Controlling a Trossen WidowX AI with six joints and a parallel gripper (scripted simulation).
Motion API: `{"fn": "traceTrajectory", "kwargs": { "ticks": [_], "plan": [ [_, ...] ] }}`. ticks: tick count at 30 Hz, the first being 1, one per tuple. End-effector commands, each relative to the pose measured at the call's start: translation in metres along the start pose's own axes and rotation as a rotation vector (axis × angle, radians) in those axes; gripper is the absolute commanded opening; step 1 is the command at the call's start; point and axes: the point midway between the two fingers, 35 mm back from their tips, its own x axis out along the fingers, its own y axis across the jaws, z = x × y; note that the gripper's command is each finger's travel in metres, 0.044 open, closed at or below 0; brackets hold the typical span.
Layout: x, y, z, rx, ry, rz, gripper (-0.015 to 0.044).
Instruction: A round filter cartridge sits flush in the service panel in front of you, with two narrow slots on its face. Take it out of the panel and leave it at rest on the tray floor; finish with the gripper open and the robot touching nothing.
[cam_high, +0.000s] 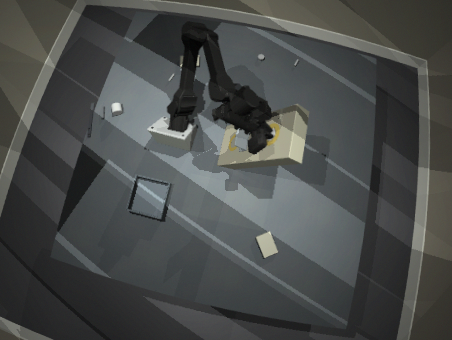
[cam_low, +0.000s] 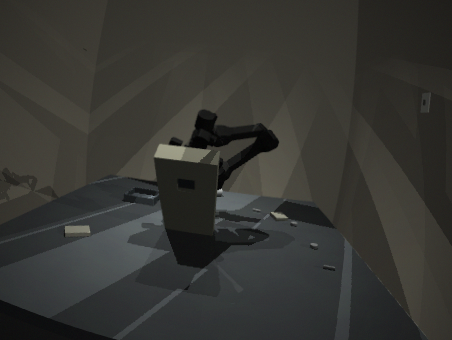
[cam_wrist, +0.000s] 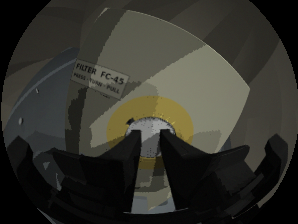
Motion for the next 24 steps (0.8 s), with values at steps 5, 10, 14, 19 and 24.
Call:
{"fn": "traceTrajectory", "kwargs": {
  "ticks": [5,10,14,19,24],
  "plan": [
    [0.0048,-0.0004,-0.0027,0.283,0.013,0.0,0.0],
    [0.0045,-0.0004,-0.0027,0.458,0.013,-0.001,0.0],
    [0.0043,-0.0004,-0.0027,0.597,0.013,-0.002,0.0],
    [0.004,-0.0004,-0.0027,0.772,0.012,-0.004,0.0],
    [0.0037,-0.0004,-0.0027,0.944,0.012,-0.005,0.0]
  ]
}}
